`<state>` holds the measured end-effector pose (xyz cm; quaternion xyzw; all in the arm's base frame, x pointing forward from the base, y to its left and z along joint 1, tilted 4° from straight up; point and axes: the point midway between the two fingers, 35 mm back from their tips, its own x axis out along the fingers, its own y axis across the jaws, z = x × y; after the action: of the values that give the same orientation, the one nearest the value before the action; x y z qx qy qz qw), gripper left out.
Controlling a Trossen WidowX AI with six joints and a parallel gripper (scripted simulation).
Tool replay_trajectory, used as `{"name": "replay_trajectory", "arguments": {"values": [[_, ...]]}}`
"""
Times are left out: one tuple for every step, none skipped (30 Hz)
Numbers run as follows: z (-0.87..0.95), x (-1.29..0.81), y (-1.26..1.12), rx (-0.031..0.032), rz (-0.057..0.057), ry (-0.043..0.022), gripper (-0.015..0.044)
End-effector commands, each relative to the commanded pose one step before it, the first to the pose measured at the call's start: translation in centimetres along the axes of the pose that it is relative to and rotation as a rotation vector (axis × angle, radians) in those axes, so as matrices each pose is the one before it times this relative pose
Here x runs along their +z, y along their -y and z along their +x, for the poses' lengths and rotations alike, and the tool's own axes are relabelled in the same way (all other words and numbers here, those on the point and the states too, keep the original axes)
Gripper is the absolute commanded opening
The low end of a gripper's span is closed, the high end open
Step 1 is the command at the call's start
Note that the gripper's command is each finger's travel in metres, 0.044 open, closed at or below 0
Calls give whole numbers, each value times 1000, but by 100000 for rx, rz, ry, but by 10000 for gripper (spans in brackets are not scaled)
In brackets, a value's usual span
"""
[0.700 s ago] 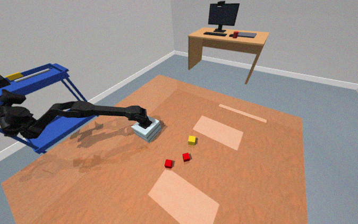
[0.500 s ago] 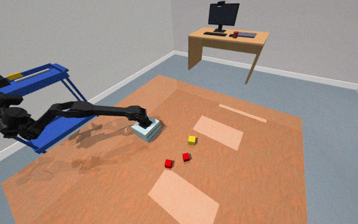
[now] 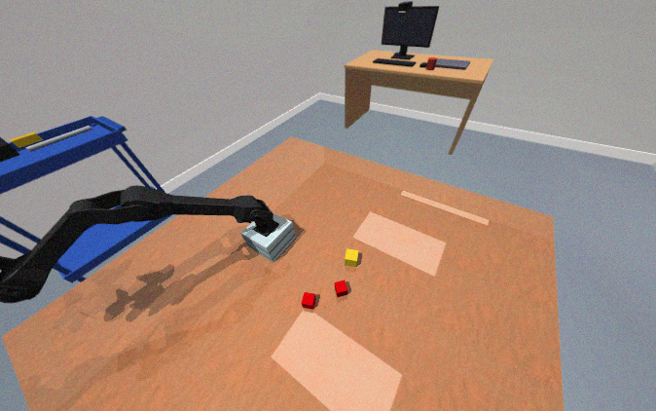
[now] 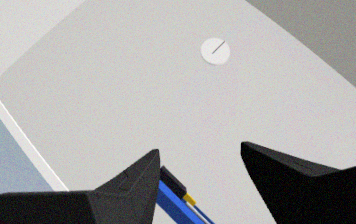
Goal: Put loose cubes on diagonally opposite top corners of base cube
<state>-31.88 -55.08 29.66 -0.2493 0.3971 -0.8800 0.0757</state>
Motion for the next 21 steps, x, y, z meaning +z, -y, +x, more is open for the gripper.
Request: {"name": "replay_trajectory", "arguments": {"values": [[-3806, 4285, -2454, 14802, -1928, 8652, 265], [-925, 1161, -768, 3879, -603, 2284, 265], [-923, 1158, -781, 3879, -622, 2287, 265], [-920, 1155, -794, 3879, -642, 2289, 265], [-918, 1151, -807, 3879, -663, 2289, 265], [-915, 1146, -821, 3879, -686, 2286, 265], [-911, 1141, -835, 3879, -711, 2281, 265], [-908, 1135, -850, 3879, -736, 2274, 265], [-904, 1129, -865, 3879, -763, 2264, 265], [-899, 1122, -881, 3878, -791, 2252, 265], [-895, 1114, -897, 3878, -820, 2238, 265], [-890, 1105, -913, 3878, -851, 2221, 265], [-884, 1096, -930, 3877, -882, 2202, 265], [-878, 1086, -947, 3877, -914, 2180, 265], [-872, 1075, -964, 3877, -946, 2155, 265], [-865, 1064, -982, 3876, -980, 2128, 265], [-857, 1052, -1000, 3875, -1014, 2099, 265], [-850, 1039, -1018, 3875, -1048, 2066, 265], [-841, 1026, -1036, 3874, -1083, 2032, 265], [-832, 1012, -1054, 3873, -1118, 1994, 265], [-823, 997, -1072, 3872, -1154, 1954, 265]]}}
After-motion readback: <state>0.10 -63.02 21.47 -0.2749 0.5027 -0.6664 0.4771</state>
